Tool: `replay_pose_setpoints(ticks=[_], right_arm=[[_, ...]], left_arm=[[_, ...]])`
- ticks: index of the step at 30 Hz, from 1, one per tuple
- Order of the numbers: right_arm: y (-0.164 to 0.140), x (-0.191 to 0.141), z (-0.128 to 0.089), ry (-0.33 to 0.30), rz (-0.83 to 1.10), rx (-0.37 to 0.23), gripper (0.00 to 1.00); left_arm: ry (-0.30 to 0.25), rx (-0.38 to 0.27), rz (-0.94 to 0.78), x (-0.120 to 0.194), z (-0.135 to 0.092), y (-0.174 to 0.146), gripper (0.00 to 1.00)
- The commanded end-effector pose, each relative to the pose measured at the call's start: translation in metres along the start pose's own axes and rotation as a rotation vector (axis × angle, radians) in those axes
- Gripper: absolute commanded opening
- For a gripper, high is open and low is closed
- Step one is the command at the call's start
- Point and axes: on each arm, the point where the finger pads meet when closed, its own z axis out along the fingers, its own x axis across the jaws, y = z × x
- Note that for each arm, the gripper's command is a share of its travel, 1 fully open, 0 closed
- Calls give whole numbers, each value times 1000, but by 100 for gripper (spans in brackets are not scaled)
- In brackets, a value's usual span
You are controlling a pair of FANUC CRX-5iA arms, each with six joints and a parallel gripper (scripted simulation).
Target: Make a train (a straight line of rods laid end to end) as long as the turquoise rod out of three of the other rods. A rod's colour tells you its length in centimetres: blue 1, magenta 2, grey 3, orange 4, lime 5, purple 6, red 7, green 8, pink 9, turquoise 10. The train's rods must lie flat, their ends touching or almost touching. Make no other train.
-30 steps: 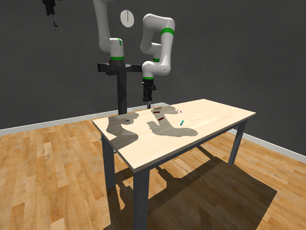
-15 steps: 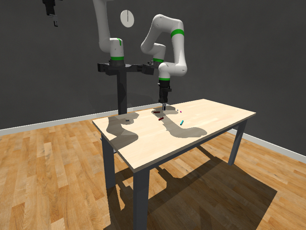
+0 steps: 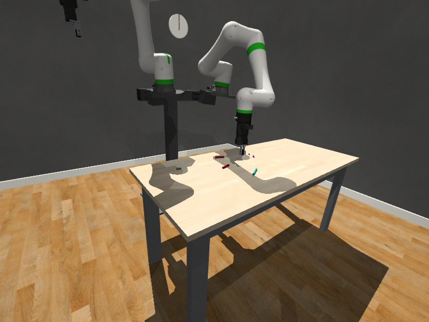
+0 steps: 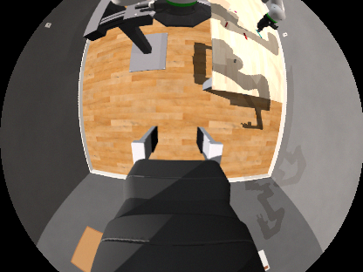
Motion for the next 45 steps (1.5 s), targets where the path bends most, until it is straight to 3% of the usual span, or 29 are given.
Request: replay_pose_setpoints(ticks=[1,16,31,45], right_arm=[[0,0,-1,0,0,-2,100],[0,0,-1,0,0,-2,100],[0,0,-1,0,0,-2,100],[0,0,-1,0,0,-2,100]], left_arm=[[0,2,0,0,-1,-1,24],[0,2,0,0,14,-1,24],[0,2,0,0,75,-2,24],[0,2,0,0,87,-2,24]])
